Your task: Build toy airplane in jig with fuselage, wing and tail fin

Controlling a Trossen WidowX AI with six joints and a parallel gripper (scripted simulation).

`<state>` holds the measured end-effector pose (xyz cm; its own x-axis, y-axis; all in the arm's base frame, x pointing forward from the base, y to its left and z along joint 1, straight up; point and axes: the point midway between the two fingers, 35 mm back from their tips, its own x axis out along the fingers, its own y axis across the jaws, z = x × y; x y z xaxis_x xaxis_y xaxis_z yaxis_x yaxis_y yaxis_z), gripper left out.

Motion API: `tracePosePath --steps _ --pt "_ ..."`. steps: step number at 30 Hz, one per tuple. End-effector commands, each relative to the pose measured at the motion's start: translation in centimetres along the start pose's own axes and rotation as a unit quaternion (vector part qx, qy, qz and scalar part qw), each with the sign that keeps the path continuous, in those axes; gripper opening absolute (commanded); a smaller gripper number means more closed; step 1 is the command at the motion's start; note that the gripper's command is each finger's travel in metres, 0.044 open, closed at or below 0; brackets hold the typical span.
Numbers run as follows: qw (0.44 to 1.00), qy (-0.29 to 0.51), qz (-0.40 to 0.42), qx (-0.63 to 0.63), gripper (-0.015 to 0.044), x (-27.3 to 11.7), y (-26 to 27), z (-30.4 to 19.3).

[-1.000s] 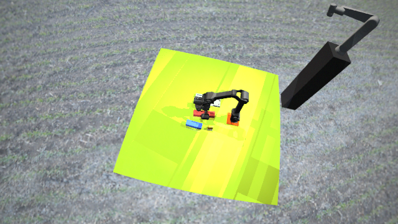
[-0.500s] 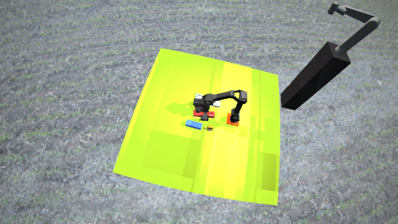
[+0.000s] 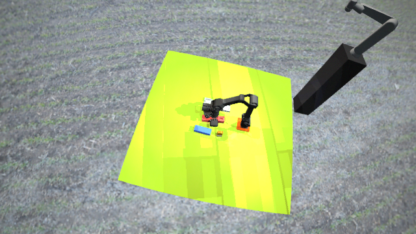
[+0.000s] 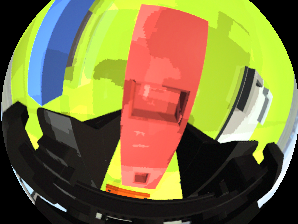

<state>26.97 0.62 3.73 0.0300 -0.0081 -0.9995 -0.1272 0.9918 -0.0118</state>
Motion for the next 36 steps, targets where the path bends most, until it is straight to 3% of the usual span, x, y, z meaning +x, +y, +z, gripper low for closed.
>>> tracePosePath --steps 1,4,10,36 --pt "1.000 0.002 0.002 0.003 0.0170 0.1 0.1 -0.1" --pt "1.000 0.002 0.002 0.003 0.0150 0.1 0.1 -0.1" --pt "1.000 -0.009 0.004 0.020 0.0000 -0.5 -0.2 0.3" --pt "1.000 -0.005 0.003 0.013 0.0000 -7.7 -0.2 0.9"
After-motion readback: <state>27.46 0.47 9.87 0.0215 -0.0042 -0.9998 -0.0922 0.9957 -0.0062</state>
